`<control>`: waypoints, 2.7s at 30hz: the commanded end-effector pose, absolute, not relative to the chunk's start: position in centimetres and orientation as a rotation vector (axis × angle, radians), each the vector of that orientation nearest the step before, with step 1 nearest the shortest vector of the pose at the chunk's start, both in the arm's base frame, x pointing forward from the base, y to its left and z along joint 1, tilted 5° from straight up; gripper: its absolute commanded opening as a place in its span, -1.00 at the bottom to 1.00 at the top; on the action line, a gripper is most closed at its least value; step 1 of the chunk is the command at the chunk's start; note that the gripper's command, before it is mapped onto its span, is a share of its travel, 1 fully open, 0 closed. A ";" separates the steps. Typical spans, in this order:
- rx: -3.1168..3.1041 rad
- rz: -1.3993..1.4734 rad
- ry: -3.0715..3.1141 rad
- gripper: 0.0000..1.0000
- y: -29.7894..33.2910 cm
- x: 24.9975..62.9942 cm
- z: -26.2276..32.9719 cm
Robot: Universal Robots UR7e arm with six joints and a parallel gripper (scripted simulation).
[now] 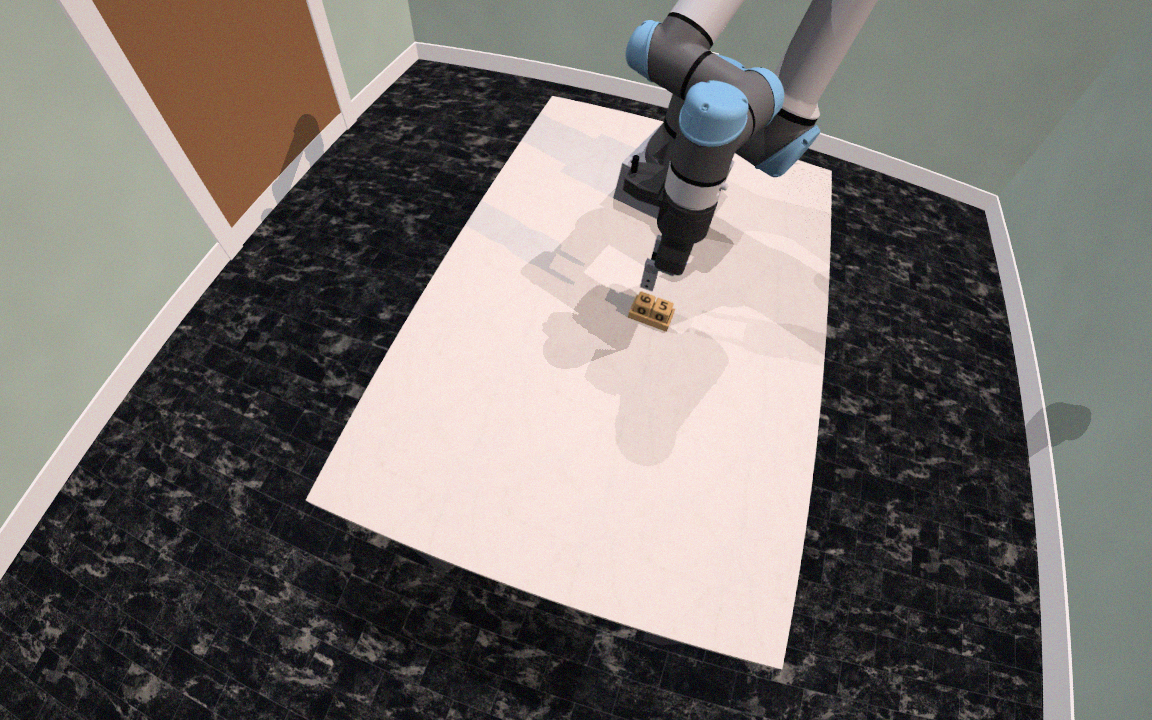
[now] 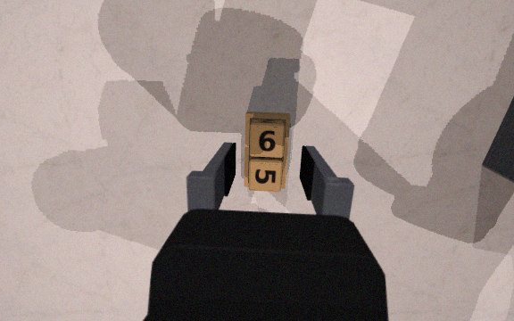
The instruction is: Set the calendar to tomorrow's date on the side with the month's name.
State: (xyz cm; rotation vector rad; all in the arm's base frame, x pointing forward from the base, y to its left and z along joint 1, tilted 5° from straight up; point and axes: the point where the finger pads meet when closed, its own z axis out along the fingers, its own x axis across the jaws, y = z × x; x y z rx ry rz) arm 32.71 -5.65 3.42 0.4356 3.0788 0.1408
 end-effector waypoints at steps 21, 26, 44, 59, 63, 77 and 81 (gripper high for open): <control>0.435 0.140 3.078 0.74 -5.6 32.8 2.1; 0.435 0.140 3.078 0.74 -5.5 32.8 1.6; 0.435 0.140 3.078 0.74 -5.3 33.0 -0.8; 0.435 0.140 3.078 0.74 -5.2 33.0 -1.7; 0.435 0.140 3.078 0.74 -5.2 33.0 -1.8; 0.435 0.140 3.078 0.74 -5.2 33.0 -1.8; 0.435 0.140 3.078 0.74 -5.2 33.0 -1.8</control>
